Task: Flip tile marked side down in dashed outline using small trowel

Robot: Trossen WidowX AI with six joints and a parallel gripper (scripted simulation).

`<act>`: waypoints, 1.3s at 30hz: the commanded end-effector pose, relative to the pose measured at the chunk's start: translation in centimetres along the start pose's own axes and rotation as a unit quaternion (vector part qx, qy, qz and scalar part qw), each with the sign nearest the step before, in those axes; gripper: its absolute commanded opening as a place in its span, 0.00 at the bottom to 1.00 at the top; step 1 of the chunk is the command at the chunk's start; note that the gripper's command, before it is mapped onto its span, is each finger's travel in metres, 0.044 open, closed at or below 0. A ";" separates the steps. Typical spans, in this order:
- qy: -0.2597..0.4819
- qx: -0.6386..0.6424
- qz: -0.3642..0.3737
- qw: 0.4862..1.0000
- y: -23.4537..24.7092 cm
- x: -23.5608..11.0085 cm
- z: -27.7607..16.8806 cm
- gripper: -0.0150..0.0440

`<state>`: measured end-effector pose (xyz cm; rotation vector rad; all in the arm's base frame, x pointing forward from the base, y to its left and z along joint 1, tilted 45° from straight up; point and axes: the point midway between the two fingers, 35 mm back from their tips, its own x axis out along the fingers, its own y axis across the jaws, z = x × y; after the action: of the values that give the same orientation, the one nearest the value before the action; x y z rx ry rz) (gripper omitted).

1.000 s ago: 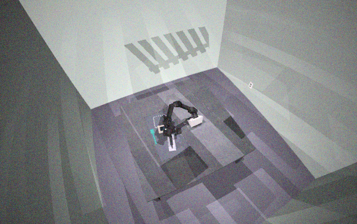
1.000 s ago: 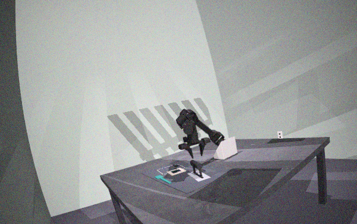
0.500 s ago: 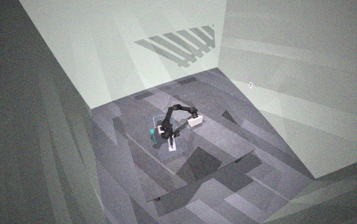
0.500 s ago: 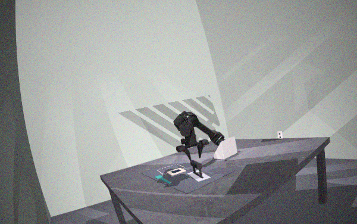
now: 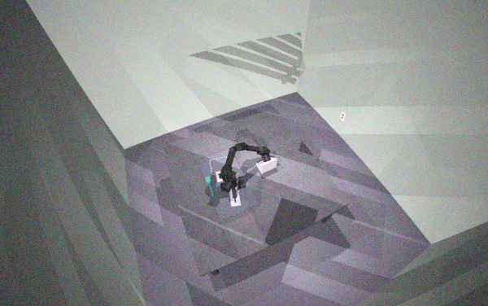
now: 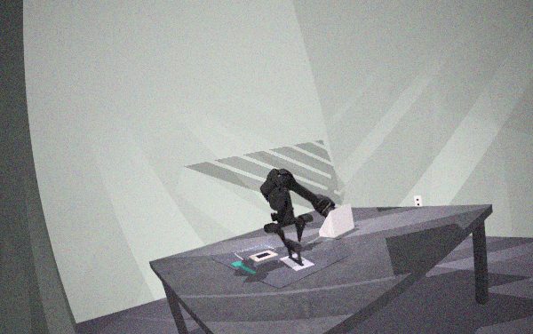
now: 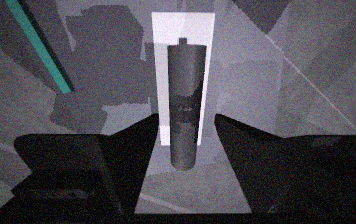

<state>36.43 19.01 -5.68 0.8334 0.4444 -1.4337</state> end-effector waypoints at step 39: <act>-0.003 -0.082 0.000 0.997 0.0 1.4 0.2 0.47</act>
<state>36.65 18.06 -6.52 0.7747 0.4912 -1.4097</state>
